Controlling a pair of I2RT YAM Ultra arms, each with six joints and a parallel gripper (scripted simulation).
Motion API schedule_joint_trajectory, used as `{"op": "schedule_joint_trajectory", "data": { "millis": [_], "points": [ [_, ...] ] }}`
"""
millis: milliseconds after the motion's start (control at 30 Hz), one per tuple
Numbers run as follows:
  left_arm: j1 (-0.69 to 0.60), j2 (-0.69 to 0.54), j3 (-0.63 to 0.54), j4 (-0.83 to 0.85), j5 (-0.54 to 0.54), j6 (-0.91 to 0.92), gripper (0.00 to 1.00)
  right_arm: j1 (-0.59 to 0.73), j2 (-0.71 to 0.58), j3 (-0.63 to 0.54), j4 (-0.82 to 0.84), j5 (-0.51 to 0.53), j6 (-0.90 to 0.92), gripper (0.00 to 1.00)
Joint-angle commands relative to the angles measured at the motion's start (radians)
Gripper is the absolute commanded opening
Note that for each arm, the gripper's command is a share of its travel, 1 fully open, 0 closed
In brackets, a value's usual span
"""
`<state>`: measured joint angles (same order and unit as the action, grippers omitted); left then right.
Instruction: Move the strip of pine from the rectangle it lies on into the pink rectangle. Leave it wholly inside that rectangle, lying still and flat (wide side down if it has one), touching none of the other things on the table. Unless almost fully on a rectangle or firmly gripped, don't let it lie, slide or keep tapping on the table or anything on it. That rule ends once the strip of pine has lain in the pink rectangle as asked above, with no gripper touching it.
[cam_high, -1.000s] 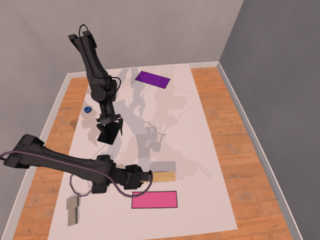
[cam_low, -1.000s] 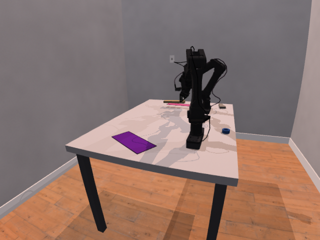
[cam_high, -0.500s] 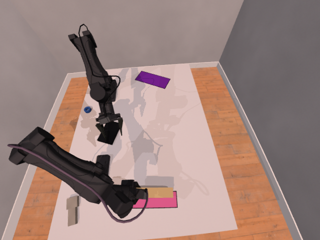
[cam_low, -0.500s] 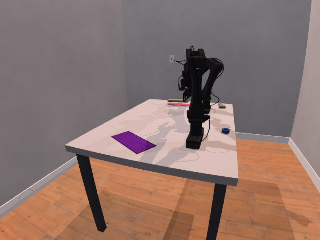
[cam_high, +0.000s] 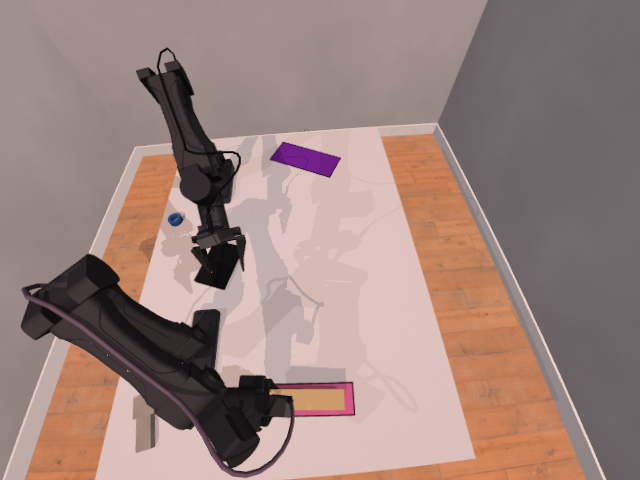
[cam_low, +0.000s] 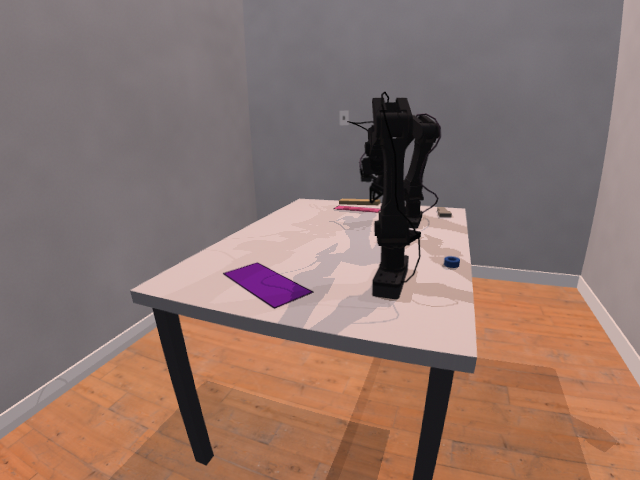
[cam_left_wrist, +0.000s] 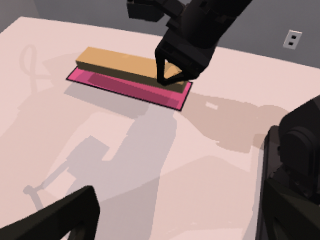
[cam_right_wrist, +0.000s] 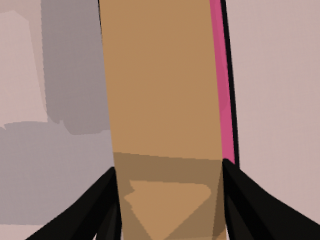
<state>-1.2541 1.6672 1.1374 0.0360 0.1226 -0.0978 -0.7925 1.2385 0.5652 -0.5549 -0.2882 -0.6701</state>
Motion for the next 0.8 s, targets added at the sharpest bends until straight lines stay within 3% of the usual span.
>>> {"op": "schedule_joint_trajectory", "data": {
  "millis": [0, 200, 400, 767],
  "points": [
    [-0.006, 0.009, 0.028, 0.013, -0.007, -0.004, 0.72, -0.008, 0.008, 0.040, 0.026, -0.032, -0.012, 0.39],
    [-0.006, 0.009, 0.028, 0.013, -0.007, -0.004, 0.72, -0.003, 0.002, 0.030, 0.015, -0.032, -0.011, 0.39],
    [-0.006, 0.009, 0.028, 0.013, -0.007, -0.004, 0.72, 0.024, 0.039, 0.099, -0.008, -0.026, 0.016, 0.39],
    [-0.006, 0.009, 0.028, 0.013, -0.007, -0.004, 0.72, 0.016, 0.058, 0.030, 0.068, -0.034, 0.008, 0.39]
  ]
}}
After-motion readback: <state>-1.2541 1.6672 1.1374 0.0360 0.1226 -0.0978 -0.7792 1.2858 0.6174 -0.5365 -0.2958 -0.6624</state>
